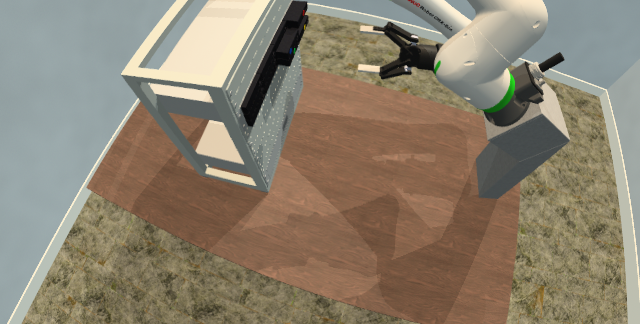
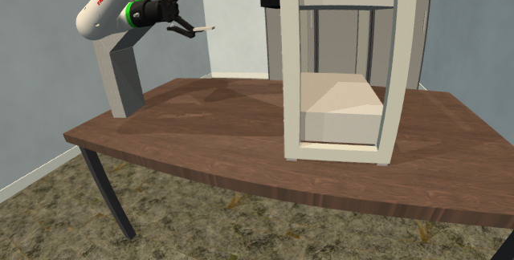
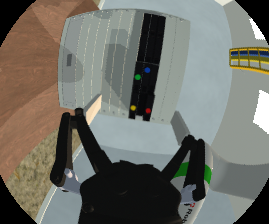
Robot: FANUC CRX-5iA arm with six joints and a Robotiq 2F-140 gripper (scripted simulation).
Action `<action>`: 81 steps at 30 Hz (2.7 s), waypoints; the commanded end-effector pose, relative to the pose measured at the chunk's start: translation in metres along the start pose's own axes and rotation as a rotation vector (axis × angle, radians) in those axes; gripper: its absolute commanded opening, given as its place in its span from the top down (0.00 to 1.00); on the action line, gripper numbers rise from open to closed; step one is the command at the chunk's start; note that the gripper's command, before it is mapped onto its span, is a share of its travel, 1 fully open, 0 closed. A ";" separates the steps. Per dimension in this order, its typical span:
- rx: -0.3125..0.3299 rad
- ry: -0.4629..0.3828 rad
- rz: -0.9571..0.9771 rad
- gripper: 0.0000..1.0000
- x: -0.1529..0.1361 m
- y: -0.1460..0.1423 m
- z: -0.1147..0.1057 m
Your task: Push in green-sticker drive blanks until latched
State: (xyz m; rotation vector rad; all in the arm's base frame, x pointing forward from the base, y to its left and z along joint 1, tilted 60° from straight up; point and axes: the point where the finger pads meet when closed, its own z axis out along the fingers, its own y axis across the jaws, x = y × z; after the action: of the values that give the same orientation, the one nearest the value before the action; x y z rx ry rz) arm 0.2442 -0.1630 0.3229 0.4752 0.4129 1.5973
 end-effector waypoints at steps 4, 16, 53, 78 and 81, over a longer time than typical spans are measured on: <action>-0.010 -0.021 -0.023 0.00 -0.007 0.003 -0.001; -0.023 -0.050 -0.056 0.00 -0.015 0.007 -0.002; -0.033 -0.072 -0.082 0.00 -0.022 0.010 -0.003; -0.033 -0.072 -0.082 0.00 -0.022 0.010 -0.003; -0.033 -0.072 -0.082 0.00 -0.022 0.010 -0.003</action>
State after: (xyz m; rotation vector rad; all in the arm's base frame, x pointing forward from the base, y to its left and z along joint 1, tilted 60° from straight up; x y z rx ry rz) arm 0.2355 -0.1859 0.3246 0.4830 0.3463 1.5012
